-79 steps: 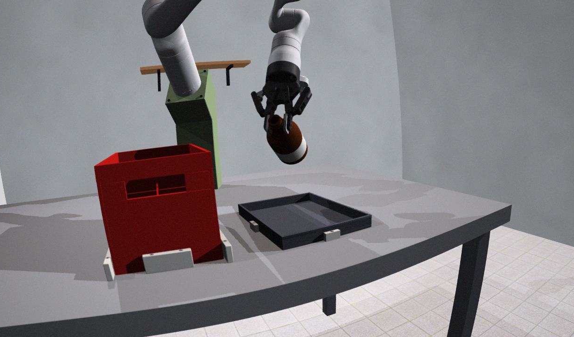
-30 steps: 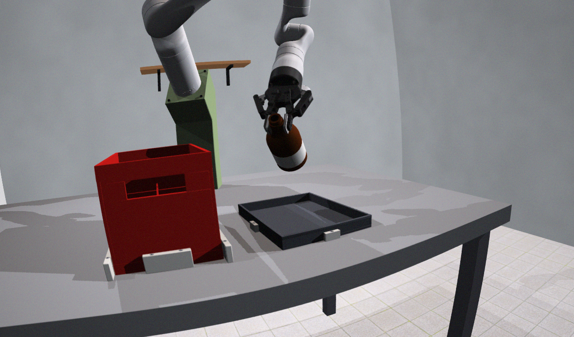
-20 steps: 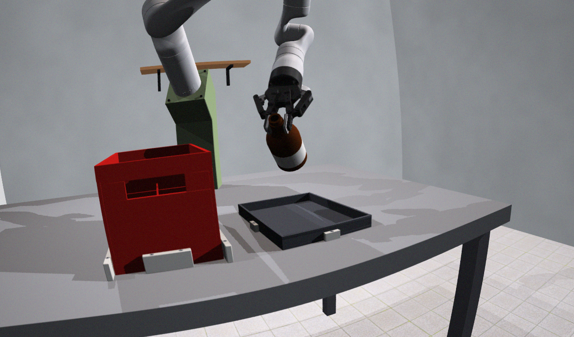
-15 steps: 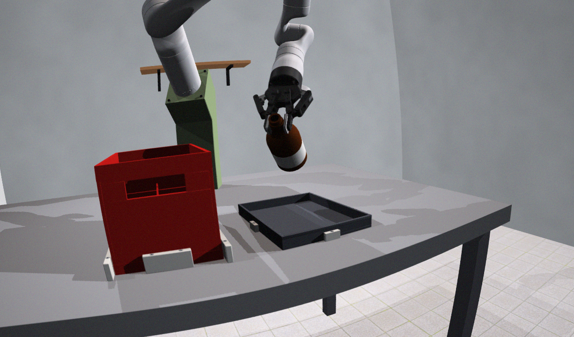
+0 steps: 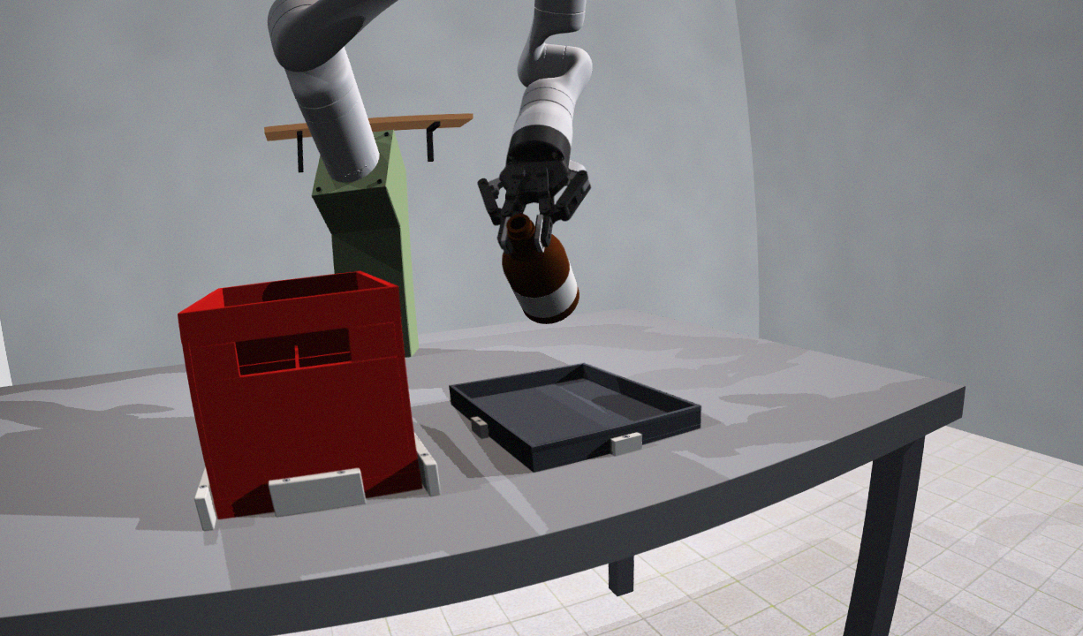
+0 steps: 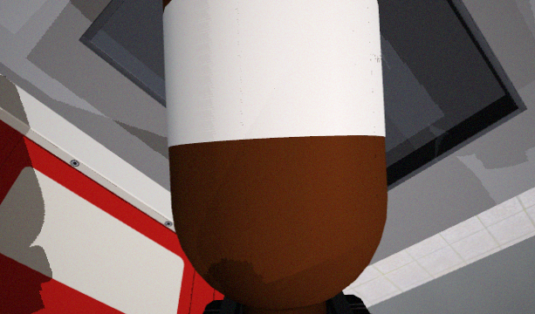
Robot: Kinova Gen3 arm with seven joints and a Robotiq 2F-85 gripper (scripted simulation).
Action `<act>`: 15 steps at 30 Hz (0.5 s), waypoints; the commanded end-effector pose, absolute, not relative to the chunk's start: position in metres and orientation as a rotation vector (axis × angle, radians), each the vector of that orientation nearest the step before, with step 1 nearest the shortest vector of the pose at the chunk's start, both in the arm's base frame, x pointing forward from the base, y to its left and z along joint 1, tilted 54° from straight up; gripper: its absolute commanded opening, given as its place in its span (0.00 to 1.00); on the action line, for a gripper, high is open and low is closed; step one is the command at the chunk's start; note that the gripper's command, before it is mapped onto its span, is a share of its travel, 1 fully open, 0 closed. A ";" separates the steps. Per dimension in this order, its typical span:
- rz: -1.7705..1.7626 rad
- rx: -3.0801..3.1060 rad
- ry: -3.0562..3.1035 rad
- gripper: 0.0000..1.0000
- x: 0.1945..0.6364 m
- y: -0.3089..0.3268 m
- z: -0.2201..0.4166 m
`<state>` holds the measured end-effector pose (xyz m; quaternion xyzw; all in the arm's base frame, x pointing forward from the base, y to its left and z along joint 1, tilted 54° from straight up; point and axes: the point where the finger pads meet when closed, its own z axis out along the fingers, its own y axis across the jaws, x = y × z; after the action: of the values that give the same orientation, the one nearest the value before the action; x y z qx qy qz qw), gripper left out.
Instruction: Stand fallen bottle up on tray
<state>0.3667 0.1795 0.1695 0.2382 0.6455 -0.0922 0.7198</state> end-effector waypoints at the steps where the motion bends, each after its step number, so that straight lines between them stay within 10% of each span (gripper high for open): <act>1: -0.203 0.526 1.427 0.00 0.366 0.180 0.170; 15: -0.207 0.524 1.410 0.00 0.367 0.180 0.170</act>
<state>0.3667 0.1795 0.1702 0.2386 0.6408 -0.0933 0.7237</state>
